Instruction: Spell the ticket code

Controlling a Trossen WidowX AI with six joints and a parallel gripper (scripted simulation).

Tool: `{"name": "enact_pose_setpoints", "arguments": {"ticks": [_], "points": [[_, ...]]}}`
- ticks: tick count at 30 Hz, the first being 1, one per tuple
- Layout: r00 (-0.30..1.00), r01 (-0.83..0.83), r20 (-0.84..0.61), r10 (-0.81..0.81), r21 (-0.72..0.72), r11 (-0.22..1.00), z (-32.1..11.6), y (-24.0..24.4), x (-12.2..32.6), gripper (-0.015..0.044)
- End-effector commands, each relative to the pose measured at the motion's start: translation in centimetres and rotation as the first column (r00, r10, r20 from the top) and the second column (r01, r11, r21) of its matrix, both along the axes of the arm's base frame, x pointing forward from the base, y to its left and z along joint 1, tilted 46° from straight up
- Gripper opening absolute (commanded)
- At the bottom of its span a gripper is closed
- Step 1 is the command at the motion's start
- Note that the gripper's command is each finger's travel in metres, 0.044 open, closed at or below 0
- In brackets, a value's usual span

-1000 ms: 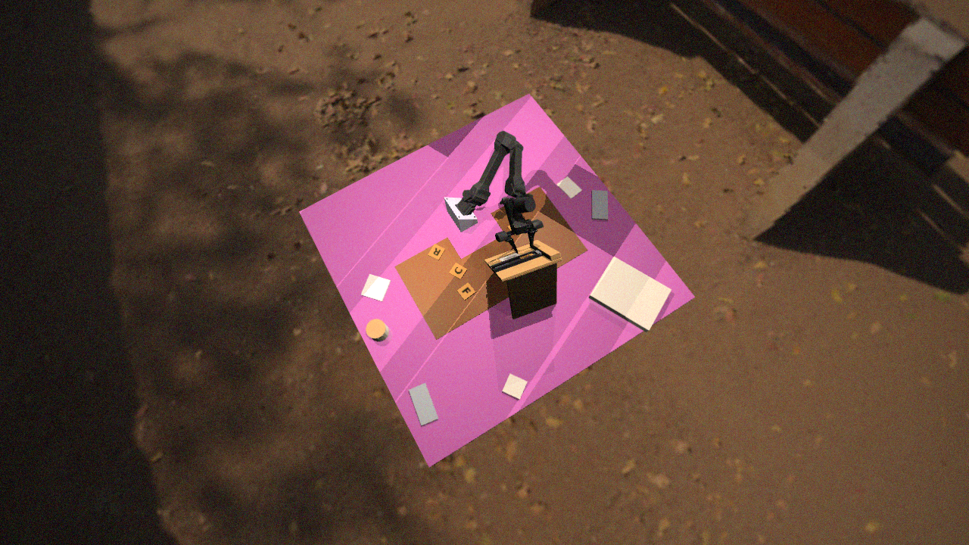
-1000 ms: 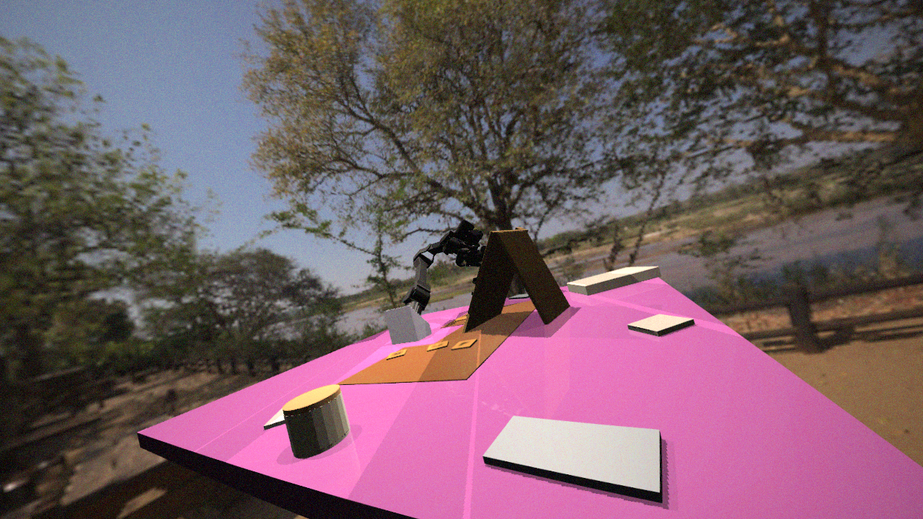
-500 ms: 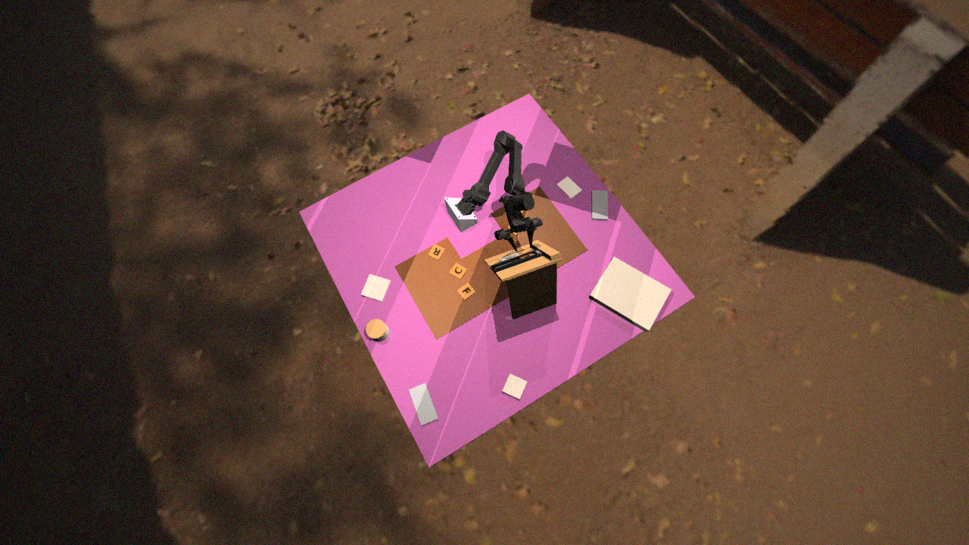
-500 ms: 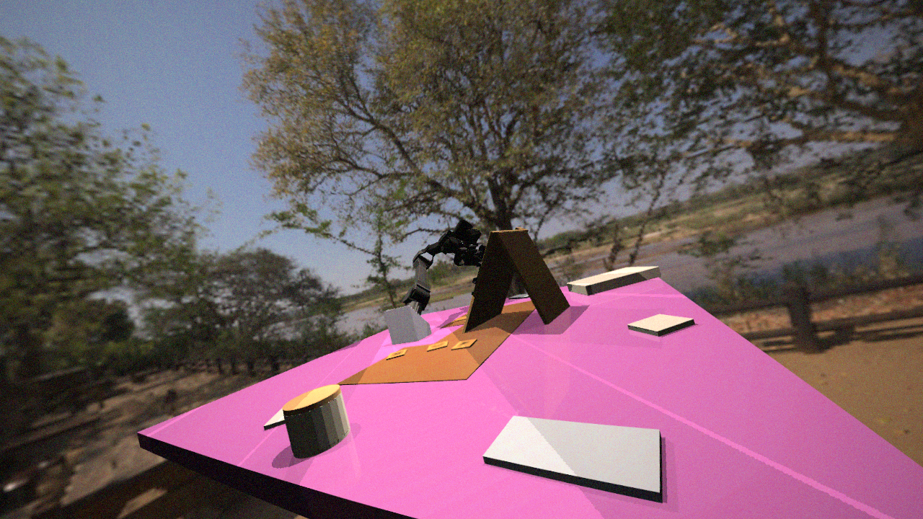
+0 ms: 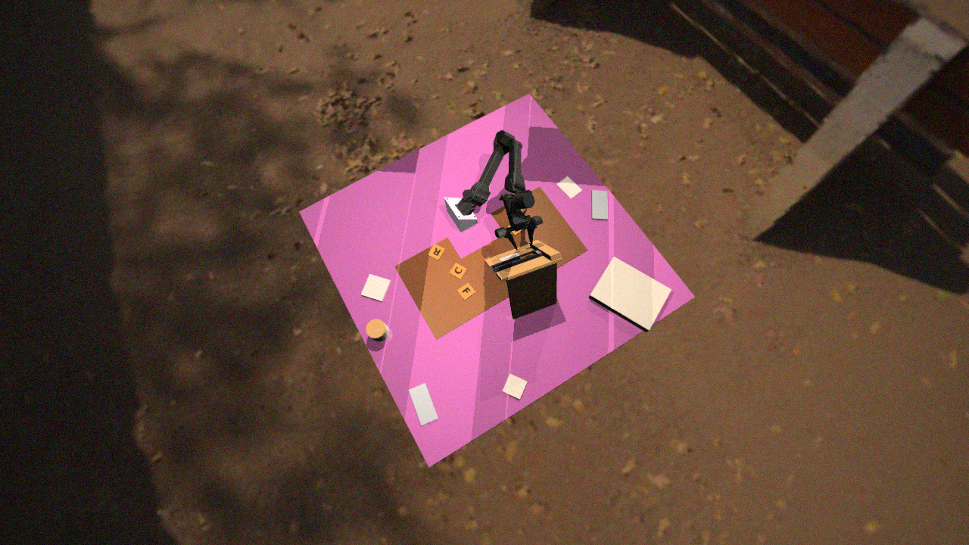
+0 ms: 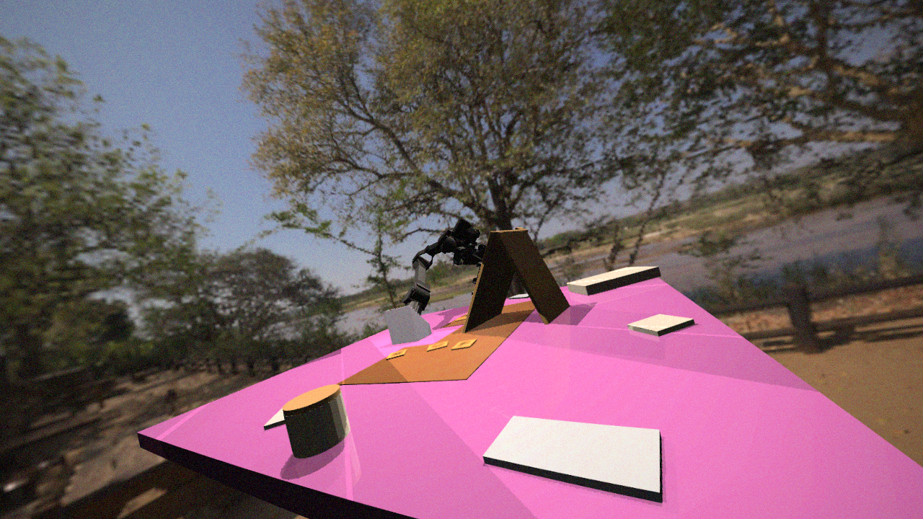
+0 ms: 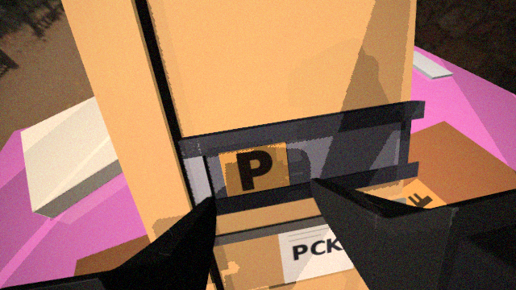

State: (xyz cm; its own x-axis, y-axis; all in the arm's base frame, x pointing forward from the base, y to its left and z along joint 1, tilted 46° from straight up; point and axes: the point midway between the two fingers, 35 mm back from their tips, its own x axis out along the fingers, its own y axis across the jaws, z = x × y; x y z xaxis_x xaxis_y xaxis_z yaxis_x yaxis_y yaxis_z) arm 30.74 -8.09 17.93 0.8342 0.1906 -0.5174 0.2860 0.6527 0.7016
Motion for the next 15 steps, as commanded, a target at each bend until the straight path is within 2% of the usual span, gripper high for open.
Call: {"name": "enact_pose_setpoints", "arguments": {"ticks": [1, 11, 15], "points": [[1.0, 0.0, 0.0, 0.0, 0.0, 1.0, 0.0, 0.0, 0.0, 0.0269], [1.0, 0.0, 0.0, 0.0, 0.0, 1.0, 0.0, 0.0, 0.0, 0.0006], [1.0, 0.0, 0.0, 0.0, 0.0, 1.0, 0.0, 0.0, 0.0, 0.0]]}}
